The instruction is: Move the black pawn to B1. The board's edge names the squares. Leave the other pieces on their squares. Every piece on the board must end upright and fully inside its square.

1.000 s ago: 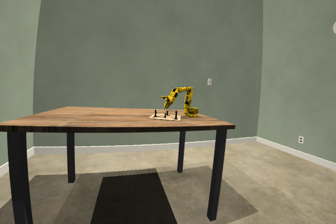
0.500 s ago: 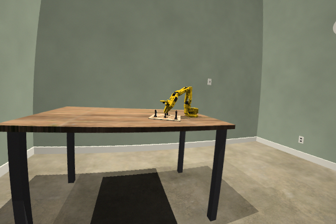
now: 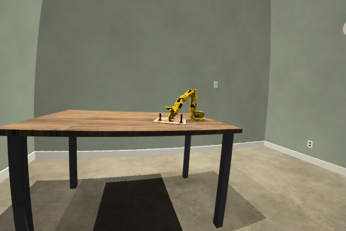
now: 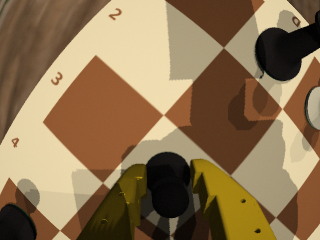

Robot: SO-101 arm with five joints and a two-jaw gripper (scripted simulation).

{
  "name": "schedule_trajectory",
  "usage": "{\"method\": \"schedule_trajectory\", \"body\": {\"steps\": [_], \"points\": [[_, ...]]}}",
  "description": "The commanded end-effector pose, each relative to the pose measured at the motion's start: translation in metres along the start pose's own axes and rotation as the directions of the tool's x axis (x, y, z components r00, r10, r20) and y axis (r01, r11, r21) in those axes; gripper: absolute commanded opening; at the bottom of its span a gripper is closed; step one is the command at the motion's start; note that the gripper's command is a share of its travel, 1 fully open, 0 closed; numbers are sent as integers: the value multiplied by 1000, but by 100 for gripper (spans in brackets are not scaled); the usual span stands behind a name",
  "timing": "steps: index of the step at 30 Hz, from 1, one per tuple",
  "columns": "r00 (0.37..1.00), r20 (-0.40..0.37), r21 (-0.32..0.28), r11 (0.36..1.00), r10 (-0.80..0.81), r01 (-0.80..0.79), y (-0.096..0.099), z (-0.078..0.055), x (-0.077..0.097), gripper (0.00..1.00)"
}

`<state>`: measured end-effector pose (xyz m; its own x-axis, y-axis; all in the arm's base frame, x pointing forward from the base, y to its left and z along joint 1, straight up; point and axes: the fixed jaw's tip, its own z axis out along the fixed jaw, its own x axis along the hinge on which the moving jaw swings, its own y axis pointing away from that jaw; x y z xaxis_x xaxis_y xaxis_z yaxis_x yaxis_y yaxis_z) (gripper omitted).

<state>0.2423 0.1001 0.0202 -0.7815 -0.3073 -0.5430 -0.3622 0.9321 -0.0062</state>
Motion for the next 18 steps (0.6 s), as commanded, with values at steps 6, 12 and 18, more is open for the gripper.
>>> {"method": "schedule_trajectory", "body": {"steps": [6,12,18], "points": [[1000,-24,3,1000,16,-16,-2,5,8,9],[1000,-24,3,1000,16,-16,-2,5,9,9],[1000,-25,3,1000,15,-15,-2,3,12,9]]}}
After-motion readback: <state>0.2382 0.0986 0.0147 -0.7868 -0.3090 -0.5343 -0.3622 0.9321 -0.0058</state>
